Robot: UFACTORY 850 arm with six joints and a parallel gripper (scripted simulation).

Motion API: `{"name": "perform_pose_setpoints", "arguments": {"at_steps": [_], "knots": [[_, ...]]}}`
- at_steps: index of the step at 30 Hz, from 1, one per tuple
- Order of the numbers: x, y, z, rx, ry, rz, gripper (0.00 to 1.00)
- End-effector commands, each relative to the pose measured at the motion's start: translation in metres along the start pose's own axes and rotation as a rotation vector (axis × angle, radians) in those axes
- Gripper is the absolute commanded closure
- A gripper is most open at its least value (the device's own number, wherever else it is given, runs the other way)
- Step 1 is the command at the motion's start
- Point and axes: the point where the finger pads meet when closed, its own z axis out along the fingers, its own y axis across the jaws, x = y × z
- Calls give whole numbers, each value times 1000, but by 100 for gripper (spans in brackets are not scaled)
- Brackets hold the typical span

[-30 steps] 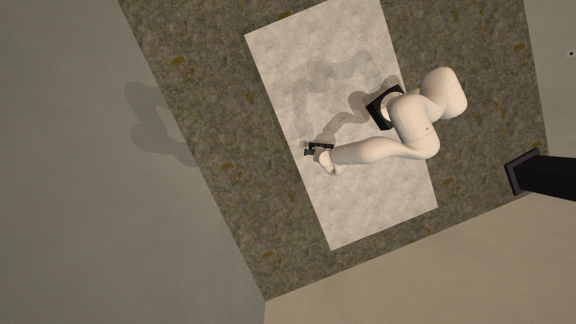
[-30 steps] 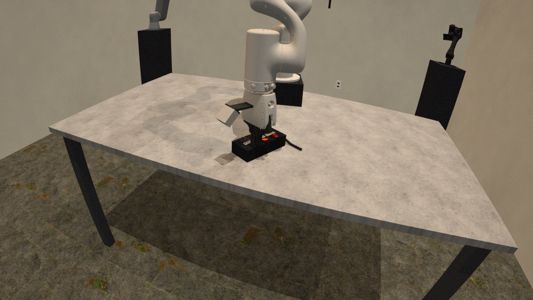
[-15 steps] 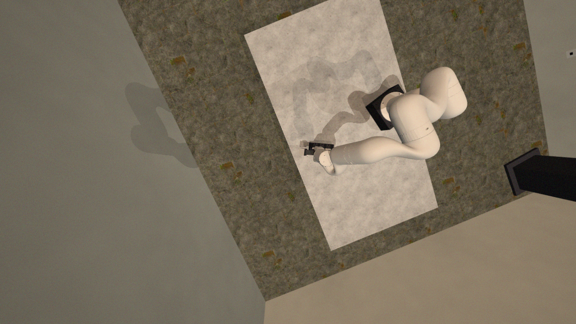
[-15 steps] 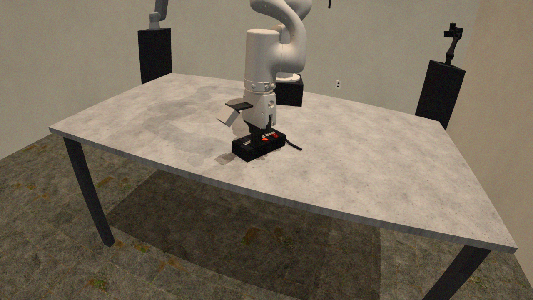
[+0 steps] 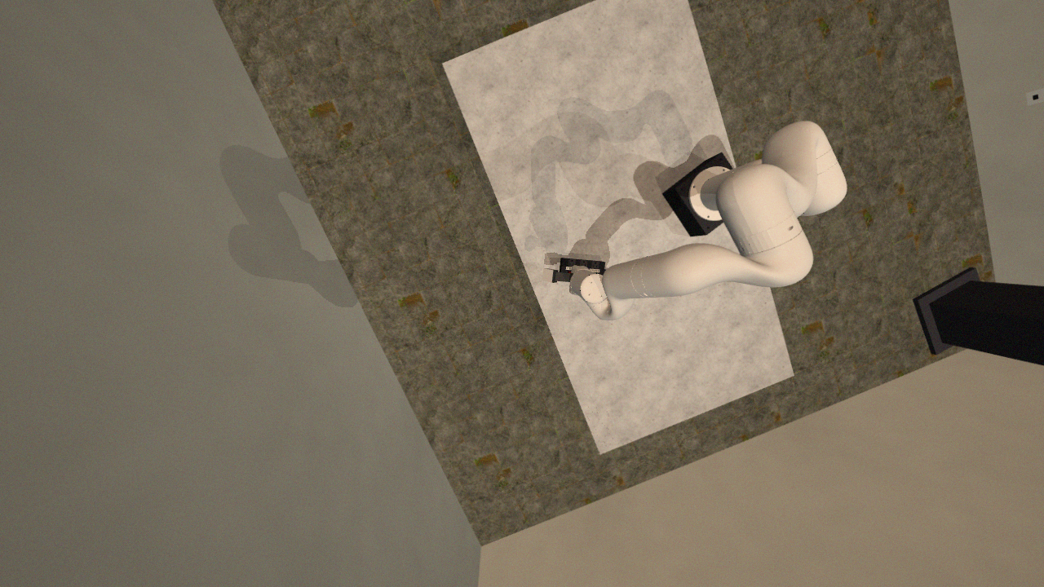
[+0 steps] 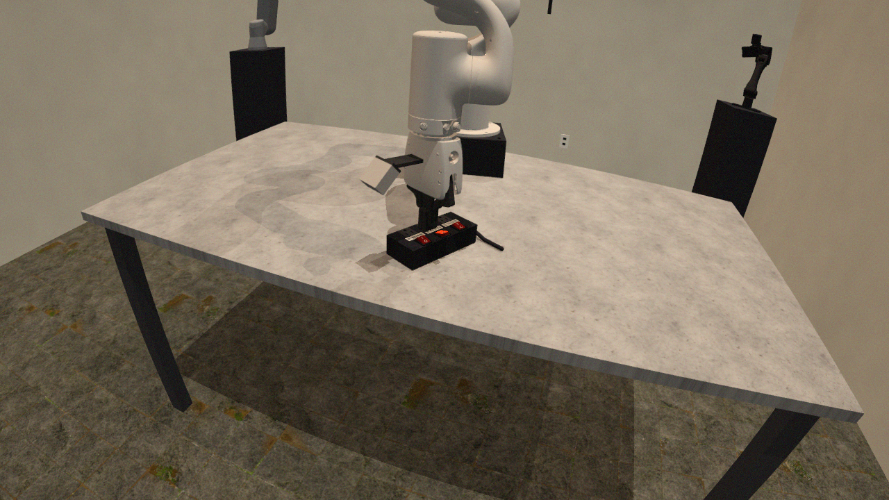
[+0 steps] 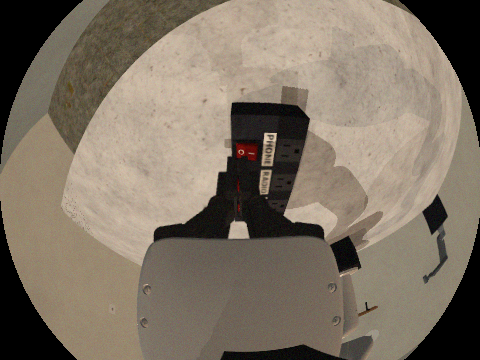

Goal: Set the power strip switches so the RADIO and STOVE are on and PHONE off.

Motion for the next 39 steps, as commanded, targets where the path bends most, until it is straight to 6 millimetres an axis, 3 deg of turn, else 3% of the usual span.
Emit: {"name": "perform_pose_setpoints", "arguments": {"at_steps": [1,25,27,29,30,31,33,35,39], "knots": [[0,0,-7,1,1,0,100],[-1,0,-11,1,1,0,100],[-18,2,-14,0,1,0,100],[-55,9,-19,0,1,1,100],[-55,9,-19,0,1,1,100],[-72,13,-22,1,0,1,100],[-72,13,-22,1,0,1,100],[-91,18,-24,2,-1,1,100],[-92,18,-24,2,-1,1,100]]}}
